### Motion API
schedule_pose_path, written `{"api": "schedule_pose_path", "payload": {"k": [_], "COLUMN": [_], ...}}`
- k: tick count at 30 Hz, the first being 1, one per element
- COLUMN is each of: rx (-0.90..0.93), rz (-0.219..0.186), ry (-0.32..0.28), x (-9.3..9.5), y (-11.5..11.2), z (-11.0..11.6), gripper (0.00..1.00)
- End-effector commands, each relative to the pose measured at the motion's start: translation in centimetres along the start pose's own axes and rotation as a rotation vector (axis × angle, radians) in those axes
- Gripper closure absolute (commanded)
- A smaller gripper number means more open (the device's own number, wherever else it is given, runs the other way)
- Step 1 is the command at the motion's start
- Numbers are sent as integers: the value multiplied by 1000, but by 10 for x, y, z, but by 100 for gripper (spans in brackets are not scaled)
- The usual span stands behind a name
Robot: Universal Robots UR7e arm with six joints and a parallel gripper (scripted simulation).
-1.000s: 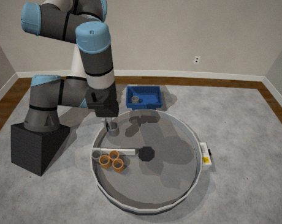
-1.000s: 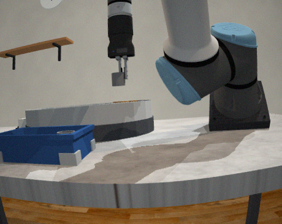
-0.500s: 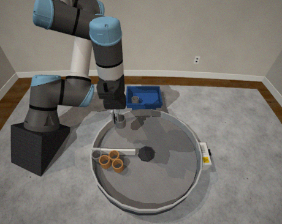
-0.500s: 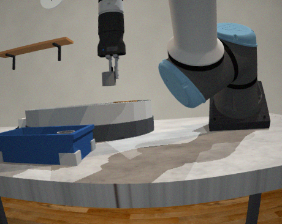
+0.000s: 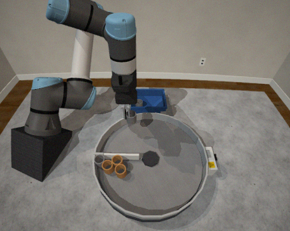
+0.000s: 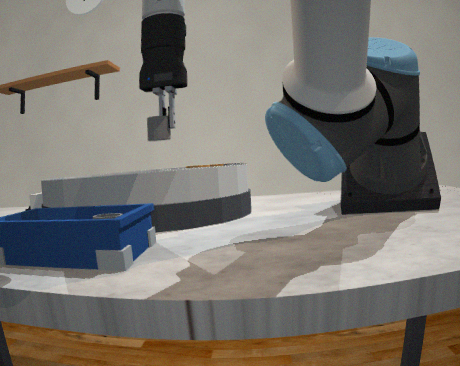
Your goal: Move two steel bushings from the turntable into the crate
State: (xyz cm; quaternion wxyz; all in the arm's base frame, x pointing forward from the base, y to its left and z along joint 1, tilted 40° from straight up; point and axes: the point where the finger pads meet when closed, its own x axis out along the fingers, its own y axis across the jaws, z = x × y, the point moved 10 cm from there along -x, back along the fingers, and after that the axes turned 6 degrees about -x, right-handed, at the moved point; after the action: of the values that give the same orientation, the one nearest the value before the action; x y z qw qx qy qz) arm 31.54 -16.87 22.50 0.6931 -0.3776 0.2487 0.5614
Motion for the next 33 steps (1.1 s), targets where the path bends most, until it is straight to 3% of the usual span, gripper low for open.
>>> {"api": "schedule_pose_path", "payload": {"k": [1, 3, 15, 20, 32, 33], "rx": [0, 0, 0, -1, -1, -2], "rz": [-1, -1, -1, -1, -1, -2], "ry": [1, 1, 1, 0, 0, 0], "x": [0, -1, -1, -1, -1, -1], "y": [-20, -34, -34, -68, -68, -73], "z": [25, 43, 43, 86, 86, 94], "gripper": [100, 100, 100, 100, 100, 100]}}
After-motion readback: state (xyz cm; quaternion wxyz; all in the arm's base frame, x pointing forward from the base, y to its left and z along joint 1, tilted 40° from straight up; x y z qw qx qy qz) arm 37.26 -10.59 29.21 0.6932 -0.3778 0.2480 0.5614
